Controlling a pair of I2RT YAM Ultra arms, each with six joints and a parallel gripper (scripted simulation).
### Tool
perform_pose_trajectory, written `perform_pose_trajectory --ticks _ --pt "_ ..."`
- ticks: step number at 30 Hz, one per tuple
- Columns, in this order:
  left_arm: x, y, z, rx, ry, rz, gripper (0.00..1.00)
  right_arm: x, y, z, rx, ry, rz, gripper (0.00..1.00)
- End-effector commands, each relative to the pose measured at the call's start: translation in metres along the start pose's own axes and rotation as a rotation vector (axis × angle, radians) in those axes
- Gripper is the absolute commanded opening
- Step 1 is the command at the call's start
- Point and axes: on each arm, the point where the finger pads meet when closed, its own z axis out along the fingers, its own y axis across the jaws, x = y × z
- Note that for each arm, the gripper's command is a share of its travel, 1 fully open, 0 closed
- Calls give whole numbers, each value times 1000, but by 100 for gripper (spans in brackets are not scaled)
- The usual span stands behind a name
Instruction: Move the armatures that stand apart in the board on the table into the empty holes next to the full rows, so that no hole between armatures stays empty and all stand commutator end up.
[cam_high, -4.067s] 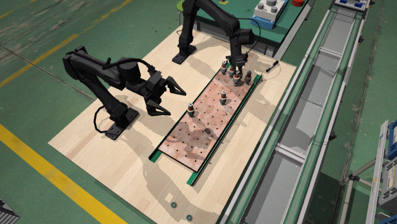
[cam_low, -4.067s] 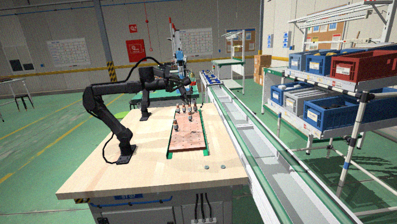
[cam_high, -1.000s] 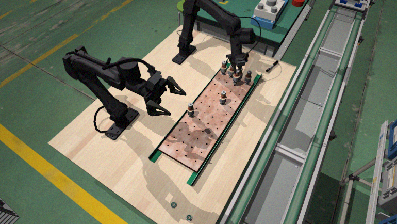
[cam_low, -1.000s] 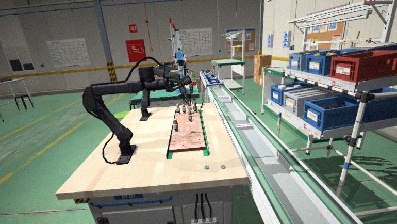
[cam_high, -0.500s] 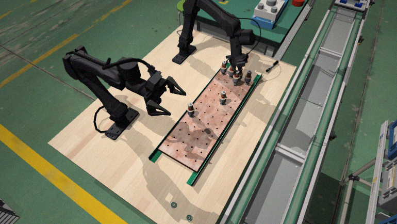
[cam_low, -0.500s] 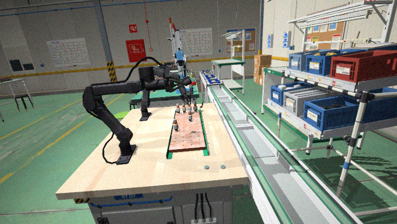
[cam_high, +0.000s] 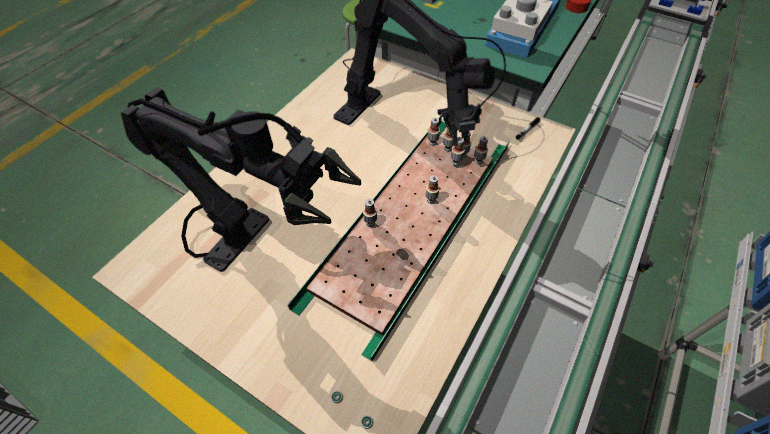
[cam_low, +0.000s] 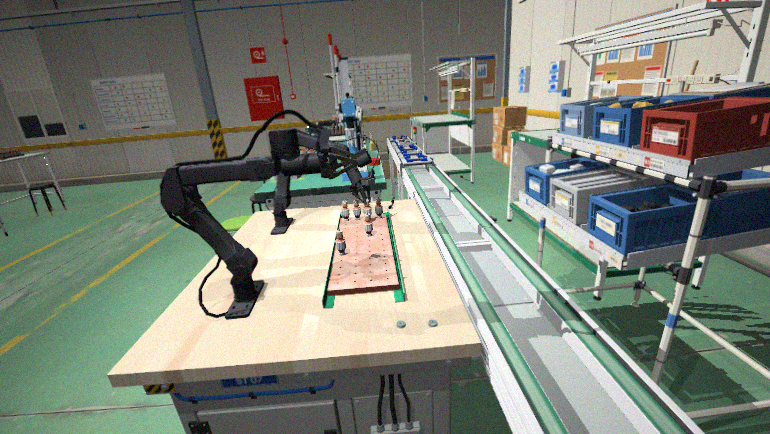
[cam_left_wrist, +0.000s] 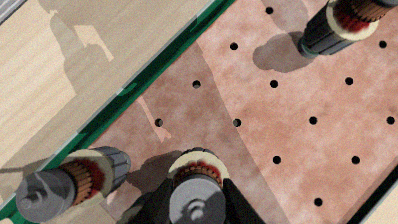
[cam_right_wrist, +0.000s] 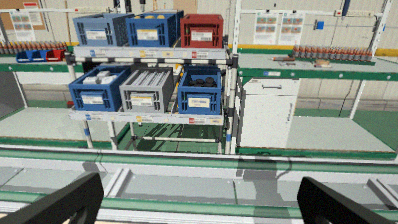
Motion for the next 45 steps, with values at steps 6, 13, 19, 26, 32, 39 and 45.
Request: perform_pose_trajectory --ticks 6,13,19,26,32,39,45 --pt "-17 13 -6 -42 -90 24 1 -25 -2 -8 12 -50 11 100" --pt "-14 13 -1 -38 -86 18 1 -25 -2 -8 12 -50 11 100" --pt "-19 7 -1 -34 -90 26 37 -25 -2 -8 12 -50 11 100" --pt "-19 4 1 -29 -86 29 37 -25 -2 -8 12 -50 11 100" --pt "-19 4 1 -30 -85 29 37 -25 -2 -8 12 -50 11 100" --pt "-24 4 -8 -37 -95 33 37 -25 -2 -8 12 -51 11 100" --pt "-29 6 -20 -42 -101 37 37 -25 -2 -8 12 -51 11 100"
